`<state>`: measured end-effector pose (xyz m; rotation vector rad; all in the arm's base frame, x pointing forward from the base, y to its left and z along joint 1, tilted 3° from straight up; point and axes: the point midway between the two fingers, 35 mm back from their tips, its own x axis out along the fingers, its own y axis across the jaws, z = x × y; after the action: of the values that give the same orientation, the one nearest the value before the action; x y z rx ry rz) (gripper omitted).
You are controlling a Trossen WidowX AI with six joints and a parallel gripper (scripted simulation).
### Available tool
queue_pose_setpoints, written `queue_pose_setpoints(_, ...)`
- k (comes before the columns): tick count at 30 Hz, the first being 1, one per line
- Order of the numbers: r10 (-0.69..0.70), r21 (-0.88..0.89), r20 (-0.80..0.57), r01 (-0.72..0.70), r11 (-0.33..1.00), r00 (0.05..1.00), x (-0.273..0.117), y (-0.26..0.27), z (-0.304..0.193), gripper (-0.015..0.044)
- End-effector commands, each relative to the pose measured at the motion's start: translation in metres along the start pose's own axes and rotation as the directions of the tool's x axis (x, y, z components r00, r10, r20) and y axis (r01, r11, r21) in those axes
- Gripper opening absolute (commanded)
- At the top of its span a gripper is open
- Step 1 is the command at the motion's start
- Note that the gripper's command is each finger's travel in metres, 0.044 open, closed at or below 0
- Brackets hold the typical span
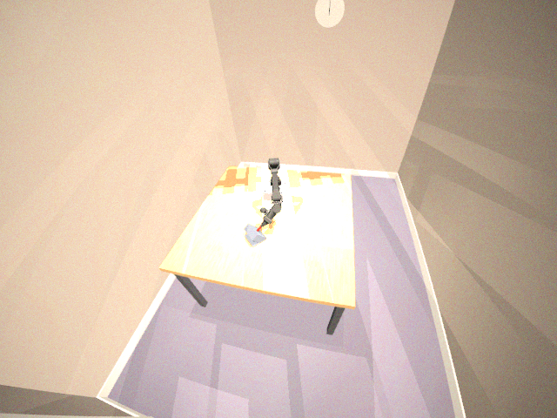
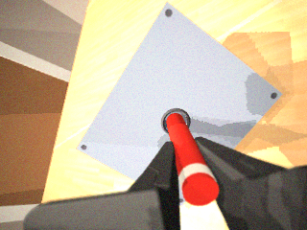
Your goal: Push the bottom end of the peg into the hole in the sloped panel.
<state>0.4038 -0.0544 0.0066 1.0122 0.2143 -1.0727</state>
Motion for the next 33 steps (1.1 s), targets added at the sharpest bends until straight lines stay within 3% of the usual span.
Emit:
queue_pose_setpoints(1, 0.002, -0.004, -0.002, -0.002, 1.0, 1.0, 0.003, 0.001, -0.001, 0.0)
queue_pose_setpoints(33, 0.003, -0.004, -0.001, -0.003, 1.0, 1.0, 0.022, 0.001, 0.0, 0.0)
